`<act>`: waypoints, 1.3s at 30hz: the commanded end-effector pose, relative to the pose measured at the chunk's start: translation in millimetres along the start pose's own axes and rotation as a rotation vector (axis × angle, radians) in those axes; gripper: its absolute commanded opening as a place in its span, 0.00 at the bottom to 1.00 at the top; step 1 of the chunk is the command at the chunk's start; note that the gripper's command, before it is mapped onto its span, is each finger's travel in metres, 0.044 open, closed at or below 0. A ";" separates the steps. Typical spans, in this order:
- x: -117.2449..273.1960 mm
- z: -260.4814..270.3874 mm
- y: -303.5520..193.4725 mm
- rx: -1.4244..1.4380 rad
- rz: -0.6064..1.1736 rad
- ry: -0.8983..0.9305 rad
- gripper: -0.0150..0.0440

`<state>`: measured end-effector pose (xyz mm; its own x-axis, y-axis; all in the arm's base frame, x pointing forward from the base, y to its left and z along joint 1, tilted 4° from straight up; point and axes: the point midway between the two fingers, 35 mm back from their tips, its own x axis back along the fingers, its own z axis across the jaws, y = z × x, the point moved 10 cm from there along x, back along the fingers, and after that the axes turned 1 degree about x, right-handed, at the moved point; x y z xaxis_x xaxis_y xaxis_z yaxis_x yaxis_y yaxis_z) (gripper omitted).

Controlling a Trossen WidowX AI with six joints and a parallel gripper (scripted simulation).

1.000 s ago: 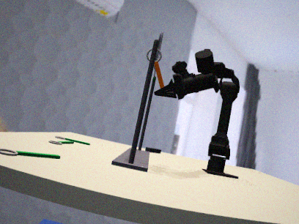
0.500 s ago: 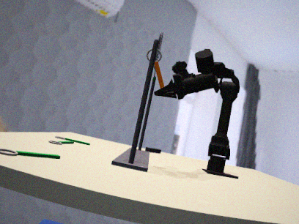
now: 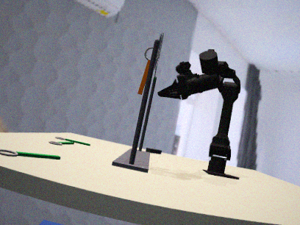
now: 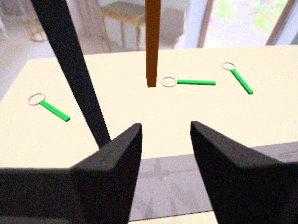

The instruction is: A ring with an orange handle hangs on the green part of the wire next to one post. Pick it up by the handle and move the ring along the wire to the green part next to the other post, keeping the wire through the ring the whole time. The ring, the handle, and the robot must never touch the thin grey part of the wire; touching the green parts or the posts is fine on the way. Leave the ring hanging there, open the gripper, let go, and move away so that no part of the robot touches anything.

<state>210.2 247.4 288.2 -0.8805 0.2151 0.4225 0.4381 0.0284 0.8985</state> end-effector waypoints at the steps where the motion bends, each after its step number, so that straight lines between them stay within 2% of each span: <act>1: 15.3 1.2 0.9 -0.008 -0.004 0.003 0.53; 7: 37.6 -0.1 0.4 -0.008 -0.007 0.002 0.53; 27: 38.2 -0.2 0.4 -0.008 -0.008 0.002 0.53; 33: 85.2 -1.4 0.1 -0.004 -0.005 0.005 0.79; 37: 87.3 -1.7 0.2 -0.004 -0.006 0.005 0.97; 39: 87.3 -1.7 0.2 -0.004 -0.006 0.005 1.00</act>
<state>134.1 263.3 325.2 -0.8840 0.2022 0.4216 0.4350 0.0254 0.9001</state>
